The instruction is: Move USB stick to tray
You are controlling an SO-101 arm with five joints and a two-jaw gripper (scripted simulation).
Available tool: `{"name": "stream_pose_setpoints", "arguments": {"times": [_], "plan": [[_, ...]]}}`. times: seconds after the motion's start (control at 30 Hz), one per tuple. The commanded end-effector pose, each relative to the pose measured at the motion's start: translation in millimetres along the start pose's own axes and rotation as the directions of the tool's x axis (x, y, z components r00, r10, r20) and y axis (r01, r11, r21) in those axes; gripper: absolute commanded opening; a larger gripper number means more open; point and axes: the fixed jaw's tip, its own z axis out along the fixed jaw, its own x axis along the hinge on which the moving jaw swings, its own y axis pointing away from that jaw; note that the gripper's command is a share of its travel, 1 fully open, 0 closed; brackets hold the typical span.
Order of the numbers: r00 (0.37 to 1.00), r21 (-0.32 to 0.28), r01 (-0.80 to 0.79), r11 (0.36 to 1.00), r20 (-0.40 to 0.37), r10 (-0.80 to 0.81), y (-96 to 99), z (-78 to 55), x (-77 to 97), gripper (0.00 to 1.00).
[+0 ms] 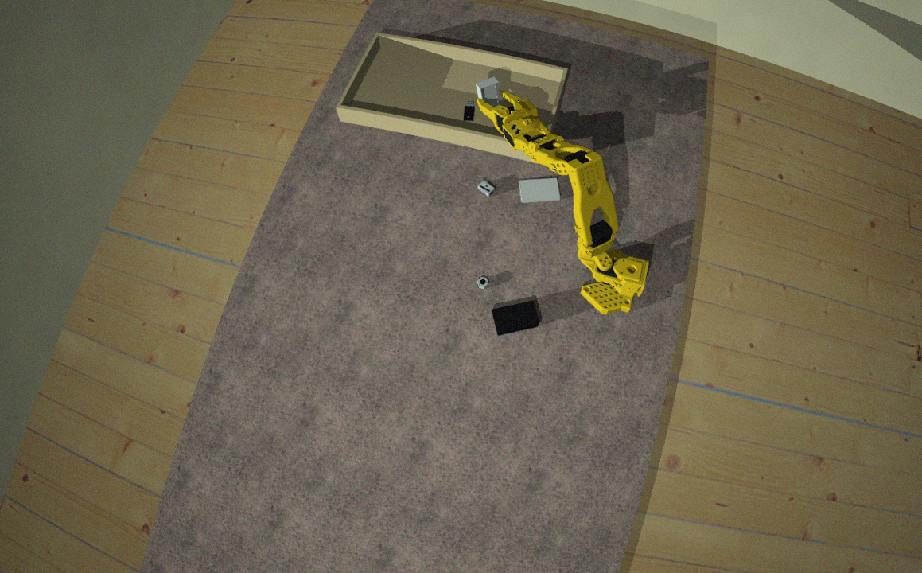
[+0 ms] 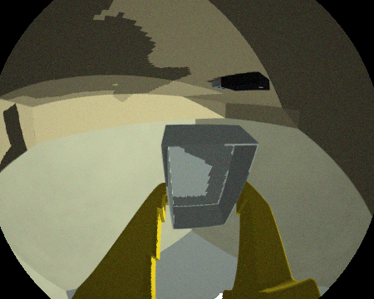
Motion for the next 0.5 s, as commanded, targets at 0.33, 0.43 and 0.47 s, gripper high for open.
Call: {"name": "stream_pose_setpoints", "arguments": {"times": [0.33,0.43,0.47], "plan": [[0.997,0.002,0.014,1.0,-0.082,-0.014,-1.0,-3.3,38.9,0.21],[0.997,0.001,0.016,1.0,-0.082,-0.016,-0.6,-3.7,42.2,0.21],[0.997,0.001,0.017,1.0,-0.082,-0.017,-0.4,-3.9,43.3,0.21]]}}
